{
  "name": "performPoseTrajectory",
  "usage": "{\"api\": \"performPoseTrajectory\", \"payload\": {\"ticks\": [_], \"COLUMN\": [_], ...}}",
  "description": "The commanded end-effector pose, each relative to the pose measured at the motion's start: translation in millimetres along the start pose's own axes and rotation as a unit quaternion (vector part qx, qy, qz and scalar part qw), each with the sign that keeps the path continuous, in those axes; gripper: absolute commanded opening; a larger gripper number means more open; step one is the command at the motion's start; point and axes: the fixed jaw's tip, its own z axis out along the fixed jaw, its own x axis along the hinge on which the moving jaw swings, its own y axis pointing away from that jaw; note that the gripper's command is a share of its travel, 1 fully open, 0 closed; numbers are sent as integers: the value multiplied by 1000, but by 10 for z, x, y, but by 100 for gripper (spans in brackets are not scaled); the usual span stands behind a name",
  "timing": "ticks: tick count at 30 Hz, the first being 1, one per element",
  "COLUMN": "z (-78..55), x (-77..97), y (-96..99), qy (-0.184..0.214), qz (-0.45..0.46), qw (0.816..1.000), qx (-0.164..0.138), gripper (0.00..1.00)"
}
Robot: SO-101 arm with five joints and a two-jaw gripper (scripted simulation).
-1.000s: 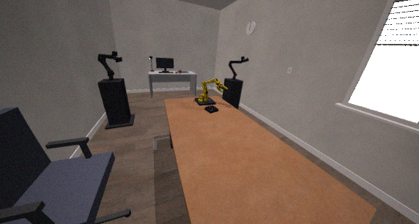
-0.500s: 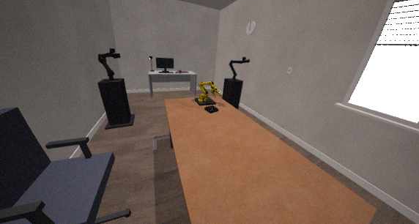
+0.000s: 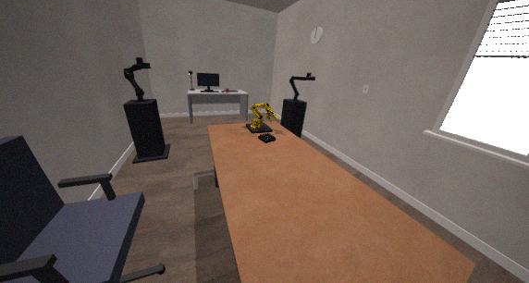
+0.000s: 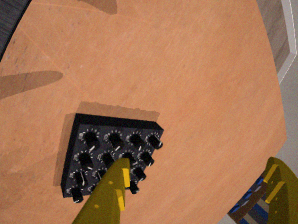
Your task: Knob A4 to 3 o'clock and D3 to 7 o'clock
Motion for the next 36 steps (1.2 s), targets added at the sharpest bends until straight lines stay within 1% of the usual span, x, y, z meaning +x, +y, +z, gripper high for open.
{"api": "performPoseTrajectory", "payload": {"ticks": [1, 5, 7, 13, 18, 22, 24, 27, 30, 33, 36], "z": [13, 13, 13, 12, 10, 7, 7, 4, 1, -4, -9], "x": [11, 31, 31, 80, 137, 191, 191, 236, 284, 333, 382], "y": [51, 53, 53, 59, 66, 73, 73, 79, 85, 93, 101], "qy": [1, 5, 5, 15, 25, 35, 35, 43, 51, 58, 65], "qz": [22, 56, 56, 138, 231, 318, 318, 386, 455, 522, 585], "qw": [1000, 998, 998, 990, 973, 948, 948, 921, 889, 851, 808], "qx": [-10, -10, -10, -10, -8, -4, -4, -1, 4, 10, 17], "gripper": [40, 40, 40, 40, 40, 40, 40, 40, 40, 40, 40]}}
